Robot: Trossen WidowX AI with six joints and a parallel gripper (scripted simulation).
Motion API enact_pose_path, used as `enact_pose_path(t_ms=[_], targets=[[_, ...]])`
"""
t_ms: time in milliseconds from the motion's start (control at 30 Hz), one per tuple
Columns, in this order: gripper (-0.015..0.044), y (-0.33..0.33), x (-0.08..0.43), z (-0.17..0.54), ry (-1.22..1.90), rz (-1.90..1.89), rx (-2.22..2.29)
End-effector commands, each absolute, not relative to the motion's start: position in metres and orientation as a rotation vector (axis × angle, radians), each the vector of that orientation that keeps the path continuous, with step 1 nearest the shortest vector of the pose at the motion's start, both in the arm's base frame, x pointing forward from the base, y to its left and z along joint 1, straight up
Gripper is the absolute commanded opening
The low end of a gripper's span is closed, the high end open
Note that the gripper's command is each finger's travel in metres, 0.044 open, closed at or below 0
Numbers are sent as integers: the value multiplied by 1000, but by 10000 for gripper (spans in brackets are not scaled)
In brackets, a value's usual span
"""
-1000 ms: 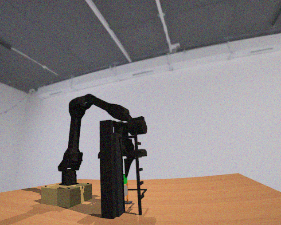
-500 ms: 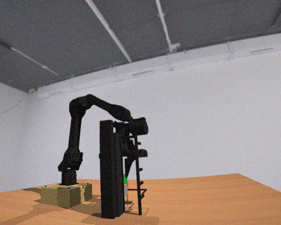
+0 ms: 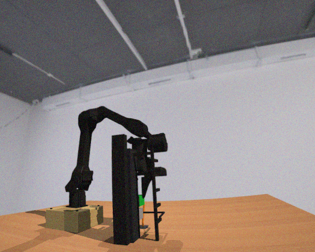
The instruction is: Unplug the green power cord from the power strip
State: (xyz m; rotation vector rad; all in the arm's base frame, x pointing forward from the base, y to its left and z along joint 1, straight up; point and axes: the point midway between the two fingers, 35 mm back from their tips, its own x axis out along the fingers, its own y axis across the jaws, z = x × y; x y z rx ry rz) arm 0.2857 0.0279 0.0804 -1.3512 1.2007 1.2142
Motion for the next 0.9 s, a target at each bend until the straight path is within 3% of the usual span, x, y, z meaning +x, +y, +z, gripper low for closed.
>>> enact_pose_path(t_ms=[0, 33, 600, 867], targets=[[0, 62, 280, 81, 1117, 1294, -1320], [0, 64, 280, 81, 1117, 1294, -1320], [440, 65, 281, 84, 1117, 1295, -1322], [440, 107, 274, 92, 1114, 1297, -1318]])
